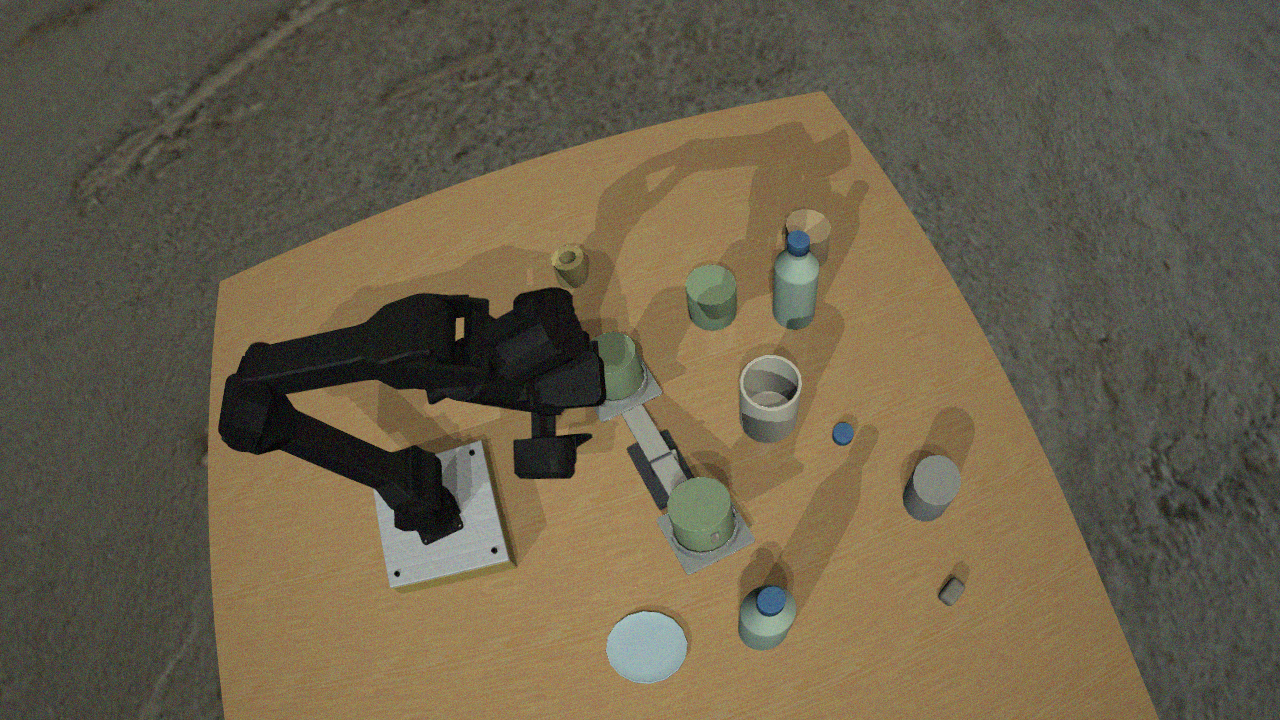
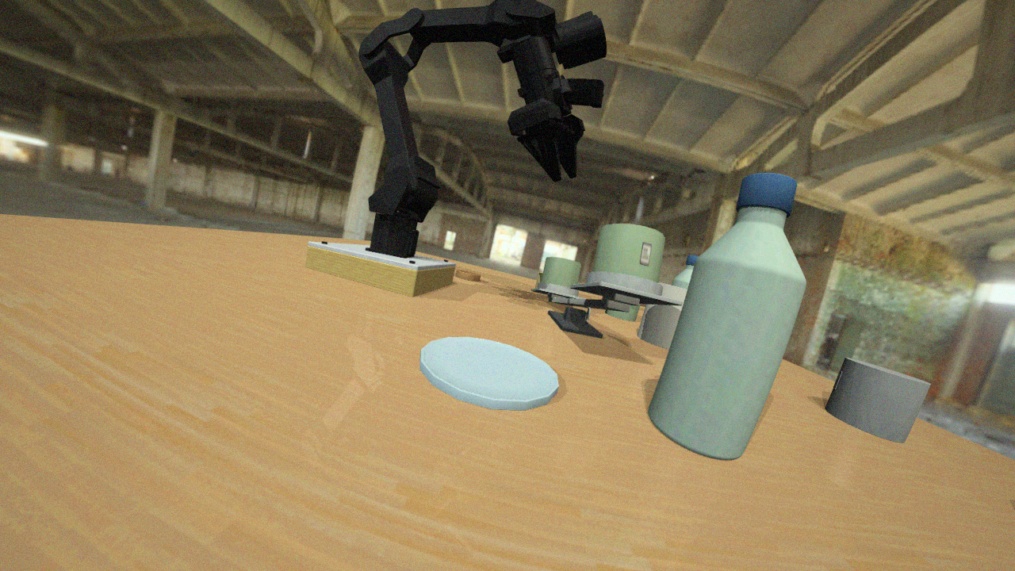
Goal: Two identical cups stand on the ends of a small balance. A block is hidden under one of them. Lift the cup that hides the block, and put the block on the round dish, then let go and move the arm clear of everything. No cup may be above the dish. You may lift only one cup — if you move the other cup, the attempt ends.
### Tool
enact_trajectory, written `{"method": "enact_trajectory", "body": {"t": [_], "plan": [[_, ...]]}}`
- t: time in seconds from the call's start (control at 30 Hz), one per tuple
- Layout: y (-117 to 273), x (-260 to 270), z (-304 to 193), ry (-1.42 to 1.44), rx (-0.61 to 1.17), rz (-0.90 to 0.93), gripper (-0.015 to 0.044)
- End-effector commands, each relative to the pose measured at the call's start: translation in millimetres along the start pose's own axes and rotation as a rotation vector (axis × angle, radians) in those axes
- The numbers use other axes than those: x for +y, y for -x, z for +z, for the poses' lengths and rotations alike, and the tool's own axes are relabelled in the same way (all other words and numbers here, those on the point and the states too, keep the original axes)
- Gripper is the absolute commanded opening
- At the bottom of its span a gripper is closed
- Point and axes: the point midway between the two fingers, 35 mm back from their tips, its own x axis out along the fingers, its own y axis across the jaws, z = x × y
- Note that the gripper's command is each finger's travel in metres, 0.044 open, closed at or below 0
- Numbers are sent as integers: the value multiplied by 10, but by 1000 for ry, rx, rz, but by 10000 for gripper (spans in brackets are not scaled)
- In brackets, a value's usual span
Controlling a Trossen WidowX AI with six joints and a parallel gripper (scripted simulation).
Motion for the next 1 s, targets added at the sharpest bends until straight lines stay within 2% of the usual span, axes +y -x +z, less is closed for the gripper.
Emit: {"method": "enact_trajectory", "body": {"t": [0.0, 0.5, 0.97], "plan": [[-128, 83, 9, -115, 65, -26, 440], [-653, 556, -77, -501, 222, -178, 440], [-1081, 841, -267, -873, 205, -435, 440]]}}
